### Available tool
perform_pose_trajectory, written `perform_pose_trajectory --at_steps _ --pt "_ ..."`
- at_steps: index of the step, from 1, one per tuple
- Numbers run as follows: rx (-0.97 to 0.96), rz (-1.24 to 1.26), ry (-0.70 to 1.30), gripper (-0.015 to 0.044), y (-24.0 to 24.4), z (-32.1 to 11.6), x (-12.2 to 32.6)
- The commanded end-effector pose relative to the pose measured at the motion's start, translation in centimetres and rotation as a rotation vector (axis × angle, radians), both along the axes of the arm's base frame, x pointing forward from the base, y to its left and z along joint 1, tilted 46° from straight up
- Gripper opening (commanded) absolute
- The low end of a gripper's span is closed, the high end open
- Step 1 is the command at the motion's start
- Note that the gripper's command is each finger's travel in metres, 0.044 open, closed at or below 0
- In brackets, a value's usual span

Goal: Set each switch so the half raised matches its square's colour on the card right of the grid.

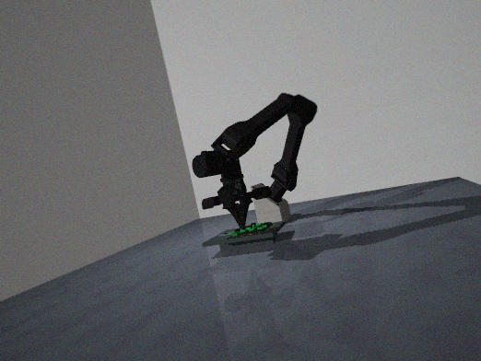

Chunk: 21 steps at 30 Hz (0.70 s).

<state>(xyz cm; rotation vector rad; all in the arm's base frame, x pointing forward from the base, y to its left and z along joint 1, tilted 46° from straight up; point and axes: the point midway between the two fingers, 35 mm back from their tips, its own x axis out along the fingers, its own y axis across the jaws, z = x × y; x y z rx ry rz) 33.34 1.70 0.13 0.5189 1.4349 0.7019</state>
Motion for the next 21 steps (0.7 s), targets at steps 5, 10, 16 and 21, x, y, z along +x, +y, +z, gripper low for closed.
perform_pose_trajectory --at_steps 5,10,16,21 --pt "0.005 -0.004 0.002 0.0 0.08 -0.04 -0.01" --pt "0.005 -0.004 0.002 0.0 0.12 -0.09 -0.01" --pt "0.005 -0.004 0.002 0.0 0.18 -0.14 -0.01" --pt "0.005 -0.004 0.002 0.0 0.23 -0.19 0.0"
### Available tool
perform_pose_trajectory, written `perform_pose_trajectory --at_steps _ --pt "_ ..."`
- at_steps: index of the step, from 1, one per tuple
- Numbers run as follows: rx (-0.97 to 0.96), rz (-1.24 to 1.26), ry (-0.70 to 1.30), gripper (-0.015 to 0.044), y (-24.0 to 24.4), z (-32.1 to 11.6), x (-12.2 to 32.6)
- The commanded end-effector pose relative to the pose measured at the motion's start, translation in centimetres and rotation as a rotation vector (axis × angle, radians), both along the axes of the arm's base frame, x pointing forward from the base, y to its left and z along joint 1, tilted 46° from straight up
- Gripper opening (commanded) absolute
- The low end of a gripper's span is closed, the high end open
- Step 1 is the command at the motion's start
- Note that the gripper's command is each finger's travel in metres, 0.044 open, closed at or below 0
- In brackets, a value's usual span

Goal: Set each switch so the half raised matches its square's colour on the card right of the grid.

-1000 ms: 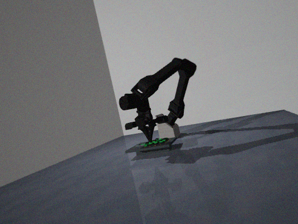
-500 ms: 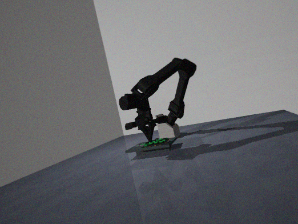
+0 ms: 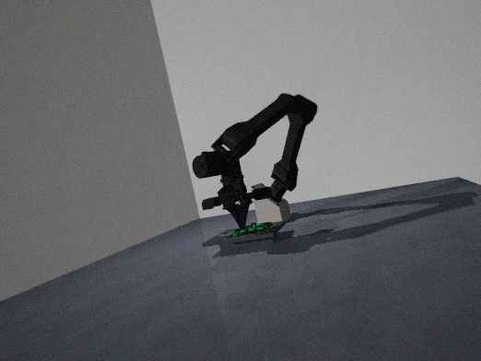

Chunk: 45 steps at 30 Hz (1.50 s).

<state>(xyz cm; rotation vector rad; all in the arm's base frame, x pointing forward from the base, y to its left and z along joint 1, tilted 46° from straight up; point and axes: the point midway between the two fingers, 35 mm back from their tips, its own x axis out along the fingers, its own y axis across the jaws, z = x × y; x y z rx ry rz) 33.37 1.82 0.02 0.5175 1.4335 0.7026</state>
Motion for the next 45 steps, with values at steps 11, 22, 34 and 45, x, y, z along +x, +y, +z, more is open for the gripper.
perform_pose_trajectory --at_steps 11,22,34,45 --pt "0.005 -0.004 0.004 0.0 0.2 -0.2 0.0" --pt "0.005 -0.004 0.004 0.0 0.3 -0.3 0.0" --pt "0.005 -0.004 0.004 0.0 0.4 -0.4 0.0" --pt "0.005 -0.023 -0.013 0.0 -5.3 3.2 -1.0"
